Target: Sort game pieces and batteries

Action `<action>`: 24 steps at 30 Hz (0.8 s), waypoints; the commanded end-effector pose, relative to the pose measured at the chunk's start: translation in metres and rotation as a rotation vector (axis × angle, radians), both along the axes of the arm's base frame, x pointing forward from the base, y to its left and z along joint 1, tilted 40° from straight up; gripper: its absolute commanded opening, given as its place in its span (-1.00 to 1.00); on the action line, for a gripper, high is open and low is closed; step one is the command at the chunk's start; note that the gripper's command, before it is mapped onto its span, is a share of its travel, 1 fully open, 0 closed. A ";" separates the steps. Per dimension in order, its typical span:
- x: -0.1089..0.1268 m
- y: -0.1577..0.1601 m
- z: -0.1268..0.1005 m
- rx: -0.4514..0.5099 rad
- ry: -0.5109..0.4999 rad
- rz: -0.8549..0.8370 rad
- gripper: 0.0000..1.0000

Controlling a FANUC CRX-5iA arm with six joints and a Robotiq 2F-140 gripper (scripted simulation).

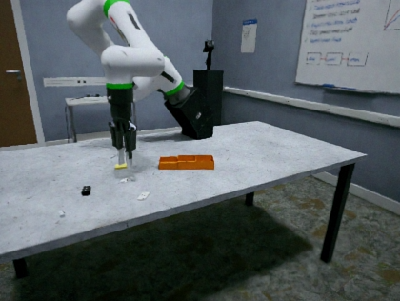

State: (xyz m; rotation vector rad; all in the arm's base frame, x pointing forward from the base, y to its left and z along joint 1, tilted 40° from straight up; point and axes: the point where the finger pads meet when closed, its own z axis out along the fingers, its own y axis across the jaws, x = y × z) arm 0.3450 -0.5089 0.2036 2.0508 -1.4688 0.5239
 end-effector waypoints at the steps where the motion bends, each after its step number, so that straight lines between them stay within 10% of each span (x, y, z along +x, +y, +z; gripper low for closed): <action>1: 0.000 0.000 0.000 0.000 0.000 0.000 -0.36; 24: 0.000 -0.036 -0.043 0.000 0.000 0.000 -0.36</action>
